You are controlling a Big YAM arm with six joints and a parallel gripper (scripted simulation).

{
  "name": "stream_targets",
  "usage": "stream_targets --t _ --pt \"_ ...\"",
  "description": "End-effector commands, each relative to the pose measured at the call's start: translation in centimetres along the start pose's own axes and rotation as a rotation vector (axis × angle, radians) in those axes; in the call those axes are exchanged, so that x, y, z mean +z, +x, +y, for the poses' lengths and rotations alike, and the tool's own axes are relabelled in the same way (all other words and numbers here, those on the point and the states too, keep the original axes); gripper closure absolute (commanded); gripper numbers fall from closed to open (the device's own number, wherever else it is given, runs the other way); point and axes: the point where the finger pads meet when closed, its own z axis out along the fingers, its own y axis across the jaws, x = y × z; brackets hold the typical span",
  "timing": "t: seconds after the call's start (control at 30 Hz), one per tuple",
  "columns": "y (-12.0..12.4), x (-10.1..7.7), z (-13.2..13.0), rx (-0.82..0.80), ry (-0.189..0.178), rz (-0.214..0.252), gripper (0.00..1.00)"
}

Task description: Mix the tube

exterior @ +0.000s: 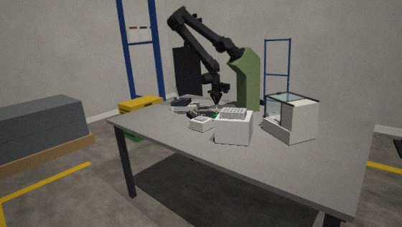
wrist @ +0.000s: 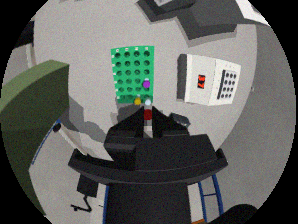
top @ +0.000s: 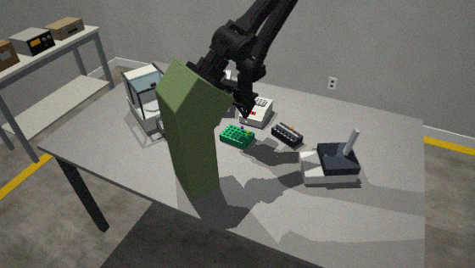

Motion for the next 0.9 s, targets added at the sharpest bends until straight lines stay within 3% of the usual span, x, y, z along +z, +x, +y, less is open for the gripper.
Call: stream_targets --t 0.0,0.87 --pt "-0.4 -1.7 1.6 -0.001 -0.024 -0.011 0.91" --pt "-0.3 -5.2 1.2 0.001 -0.018 -0.009 0.91"
